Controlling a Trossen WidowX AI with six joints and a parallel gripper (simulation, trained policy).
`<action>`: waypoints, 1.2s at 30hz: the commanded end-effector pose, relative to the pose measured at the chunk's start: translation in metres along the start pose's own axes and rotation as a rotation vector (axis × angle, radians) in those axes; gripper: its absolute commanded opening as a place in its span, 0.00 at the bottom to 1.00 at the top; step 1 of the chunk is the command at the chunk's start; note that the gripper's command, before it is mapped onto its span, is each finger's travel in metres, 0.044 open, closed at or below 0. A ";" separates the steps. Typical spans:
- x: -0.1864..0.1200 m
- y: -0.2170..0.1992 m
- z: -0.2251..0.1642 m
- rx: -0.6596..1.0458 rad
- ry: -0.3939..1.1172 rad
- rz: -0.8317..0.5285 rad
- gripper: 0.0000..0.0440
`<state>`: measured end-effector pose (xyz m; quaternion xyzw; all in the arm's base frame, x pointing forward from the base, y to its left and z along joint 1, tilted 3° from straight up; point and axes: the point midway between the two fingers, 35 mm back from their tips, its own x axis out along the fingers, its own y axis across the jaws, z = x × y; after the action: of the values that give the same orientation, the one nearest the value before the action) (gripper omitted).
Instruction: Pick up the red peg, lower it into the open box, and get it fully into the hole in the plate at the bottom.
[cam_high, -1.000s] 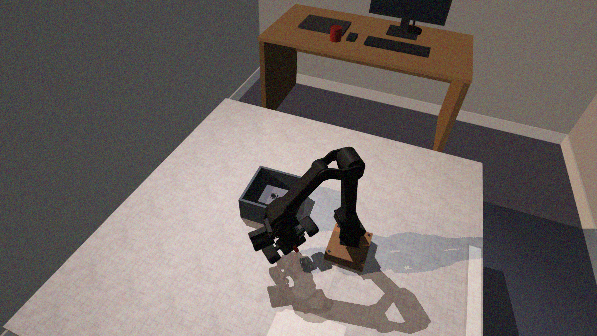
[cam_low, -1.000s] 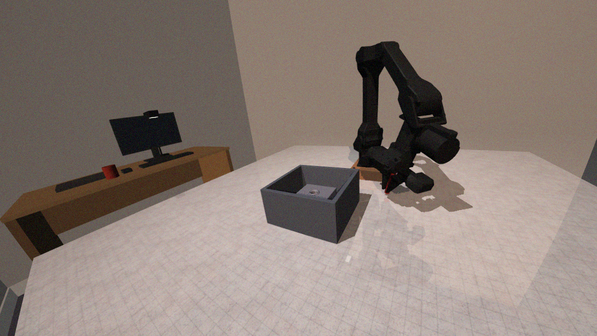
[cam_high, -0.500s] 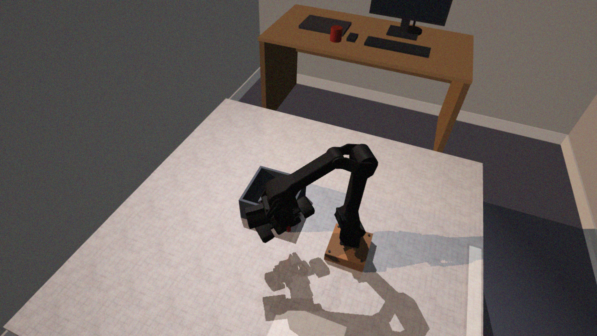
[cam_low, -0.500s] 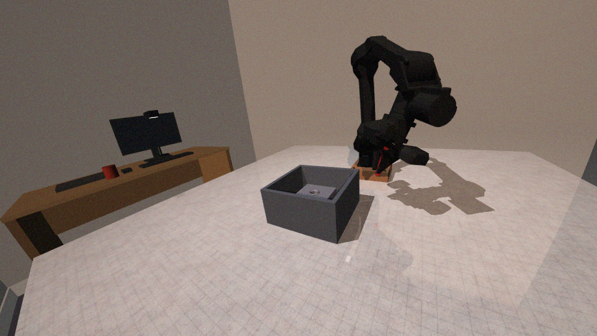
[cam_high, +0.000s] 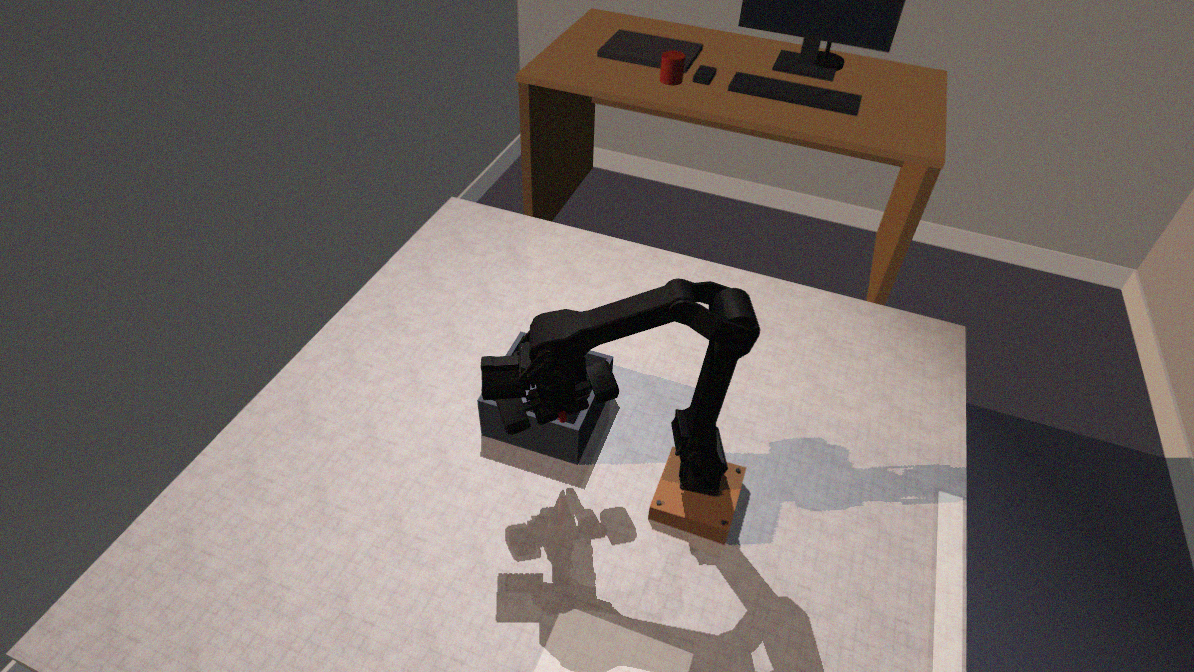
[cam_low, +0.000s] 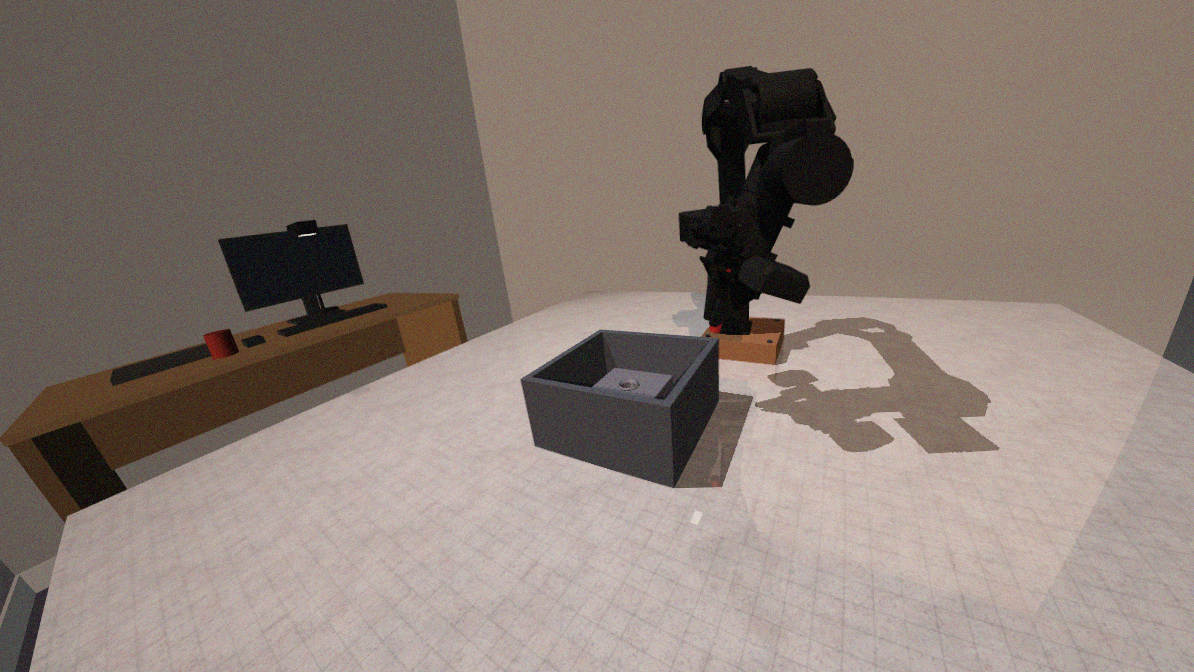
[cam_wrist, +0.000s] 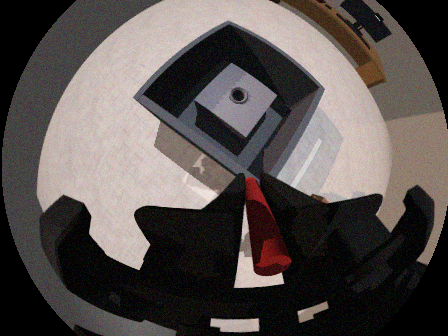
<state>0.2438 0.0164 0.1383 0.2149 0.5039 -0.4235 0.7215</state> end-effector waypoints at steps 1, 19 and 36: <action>0.004 -0.001 0.019 0.045 -0.017 -0.001 0.00; 0.053 -0.003 0.081 0.098 -0.001 0.009 0.00; 0.102 0.002 0.091 -0.046 0.093 0.066 0.04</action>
<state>0.3092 -0.0897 0.0930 0.2396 0.5211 -0.3935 0.7185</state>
